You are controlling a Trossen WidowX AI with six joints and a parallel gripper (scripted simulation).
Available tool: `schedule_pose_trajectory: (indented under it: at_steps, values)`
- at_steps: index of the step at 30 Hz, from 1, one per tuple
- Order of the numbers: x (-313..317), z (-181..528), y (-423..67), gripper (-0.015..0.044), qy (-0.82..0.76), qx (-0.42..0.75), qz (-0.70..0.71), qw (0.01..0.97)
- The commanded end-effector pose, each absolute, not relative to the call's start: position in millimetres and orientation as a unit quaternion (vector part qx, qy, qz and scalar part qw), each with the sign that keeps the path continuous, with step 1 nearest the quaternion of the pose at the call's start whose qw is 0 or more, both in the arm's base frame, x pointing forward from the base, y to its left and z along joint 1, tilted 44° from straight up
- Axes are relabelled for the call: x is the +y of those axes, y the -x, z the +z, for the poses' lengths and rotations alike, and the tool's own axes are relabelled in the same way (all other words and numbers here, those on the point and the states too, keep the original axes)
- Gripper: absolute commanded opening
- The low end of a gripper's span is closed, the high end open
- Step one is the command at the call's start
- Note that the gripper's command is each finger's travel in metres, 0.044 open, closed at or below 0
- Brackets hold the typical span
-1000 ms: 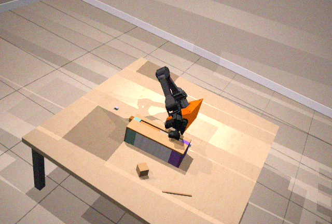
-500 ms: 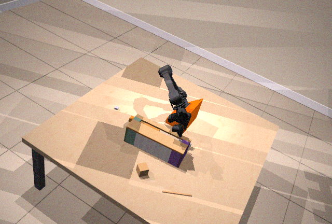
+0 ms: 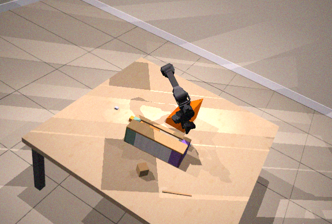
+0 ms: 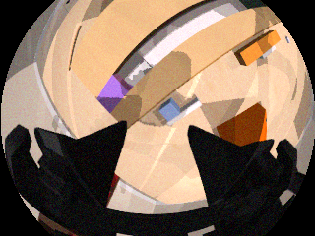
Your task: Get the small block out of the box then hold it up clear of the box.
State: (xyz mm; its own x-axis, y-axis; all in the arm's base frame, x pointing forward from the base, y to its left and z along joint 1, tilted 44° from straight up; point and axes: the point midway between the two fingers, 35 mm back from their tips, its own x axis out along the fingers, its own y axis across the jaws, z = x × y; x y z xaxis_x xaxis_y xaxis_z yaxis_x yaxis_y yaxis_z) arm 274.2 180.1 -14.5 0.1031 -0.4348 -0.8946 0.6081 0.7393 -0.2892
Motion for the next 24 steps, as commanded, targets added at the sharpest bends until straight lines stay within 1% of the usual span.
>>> schedule_pose_trajectory:
  at_steps: [1,4,8,15,24]
  values:
    - [182,-21,-266,0.0285,0.182,0.628,-0.168,0.737]
    - [185,-23,-263,0.0285,0.308,0.636,-0.071,0.704]
    - [189,-26,-259,0.0285,0.460,0.622,0.051,0.631]
    - [193,-29,-255,0.0285,0.610,0.579,0.179,0.511]
    - [198,-32,-249,0.0285,0.753,0.486,0.319,0.308]
